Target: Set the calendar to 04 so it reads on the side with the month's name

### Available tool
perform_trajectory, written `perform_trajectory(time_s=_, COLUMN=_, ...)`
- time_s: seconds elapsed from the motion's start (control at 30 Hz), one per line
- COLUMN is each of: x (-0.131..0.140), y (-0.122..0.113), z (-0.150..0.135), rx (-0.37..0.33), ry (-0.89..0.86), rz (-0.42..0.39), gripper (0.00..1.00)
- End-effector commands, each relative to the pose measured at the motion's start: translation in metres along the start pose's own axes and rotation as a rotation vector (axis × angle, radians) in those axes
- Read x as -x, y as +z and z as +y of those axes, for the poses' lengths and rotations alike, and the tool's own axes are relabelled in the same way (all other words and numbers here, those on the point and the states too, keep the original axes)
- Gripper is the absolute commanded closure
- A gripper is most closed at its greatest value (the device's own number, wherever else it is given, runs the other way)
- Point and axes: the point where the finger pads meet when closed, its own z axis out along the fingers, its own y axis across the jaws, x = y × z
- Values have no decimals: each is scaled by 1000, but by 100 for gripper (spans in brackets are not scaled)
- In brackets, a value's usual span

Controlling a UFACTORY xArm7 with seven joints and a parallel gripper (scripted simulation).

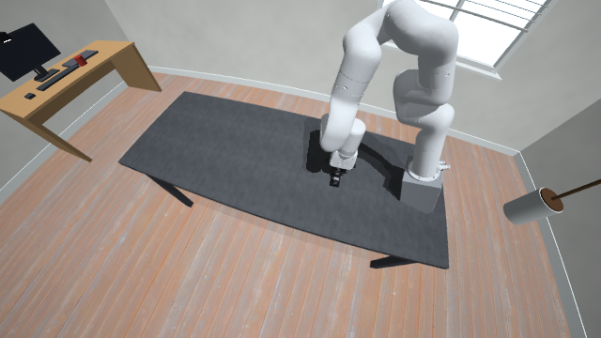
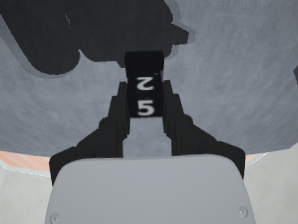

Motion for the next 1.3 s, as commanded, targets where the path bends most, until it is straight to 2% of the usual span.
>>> perform_trajectory(time_s=0.0, x=0, y=2, z=-1, rx=0, ry=0, rz=-1, gripper=73)
perform_trajectory(time_s=0.7, x=0, y=17, z=-1, rx=0, ry=0, rz=-1, gripper=73)
perform_trajectory(time_s=1.27, x=0, y=19, z=-1, rx=0, ry=0, rz=-2, gripper=73)
